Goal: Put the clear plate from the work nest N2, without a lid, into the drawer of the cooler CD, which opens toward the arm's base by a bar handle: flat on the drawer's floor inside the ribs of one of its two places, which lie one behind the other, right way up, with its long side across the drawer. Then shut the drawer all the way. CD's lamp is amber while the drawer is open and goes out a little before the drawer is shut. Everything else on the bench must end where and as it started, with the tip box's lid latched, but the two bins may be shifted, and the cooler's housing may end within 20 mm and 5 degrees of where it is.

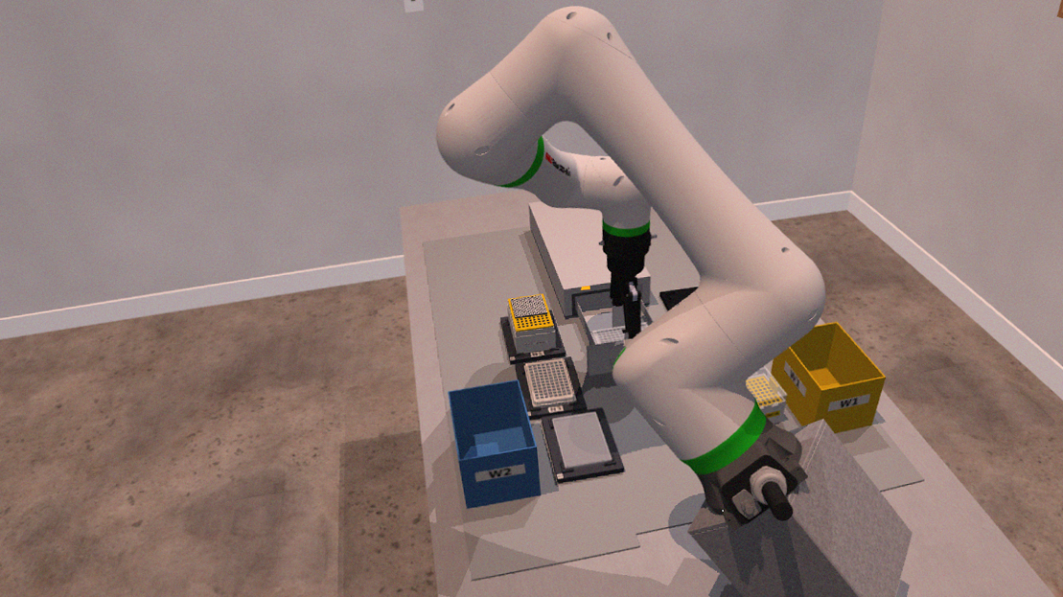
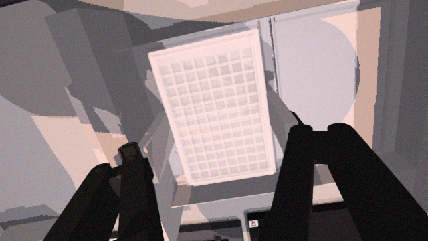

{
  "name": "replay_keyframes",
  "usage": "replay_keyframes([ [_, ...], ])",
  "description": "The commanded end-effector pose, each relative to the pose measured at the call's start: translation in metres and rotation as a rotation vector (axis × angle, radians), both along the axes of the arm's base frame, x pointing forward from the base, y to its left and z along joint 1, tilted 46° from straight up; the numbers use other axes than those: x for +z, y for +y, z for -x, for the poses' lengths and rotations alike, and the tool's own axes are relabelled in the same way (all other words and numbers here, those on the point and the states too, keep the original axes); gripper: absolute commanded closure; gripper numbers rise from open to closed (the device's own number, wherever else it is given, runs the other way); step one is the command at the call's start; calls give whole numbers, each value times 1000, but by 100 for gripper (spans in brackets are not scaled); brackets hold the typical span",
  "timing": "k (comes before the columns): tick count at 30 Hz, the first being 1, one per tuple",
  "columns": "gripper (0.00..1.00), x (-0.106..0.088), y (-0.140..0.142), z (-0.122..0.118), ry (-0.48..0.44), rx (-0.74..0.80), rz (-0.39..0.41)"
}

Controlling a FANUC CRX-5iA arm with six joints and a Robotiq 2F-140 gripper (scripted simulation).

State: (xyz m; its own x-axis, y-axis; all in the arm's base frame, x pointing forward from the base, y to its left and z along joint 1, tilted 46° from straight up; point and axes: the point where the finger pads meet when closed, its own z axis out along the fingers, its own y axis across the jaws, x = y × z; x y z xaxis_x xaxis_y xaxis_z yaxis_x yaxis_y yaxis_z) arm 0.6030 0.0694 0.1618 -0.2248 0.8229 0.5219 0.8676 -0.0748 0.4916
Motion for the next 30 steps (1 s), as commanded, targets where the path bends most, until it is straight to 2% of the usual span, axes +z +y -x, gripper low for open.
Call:
replay_keyframes([
  [1,100,0,0,0,1,0,0],
  [30,100,2,0,-4,1,0,0],
])
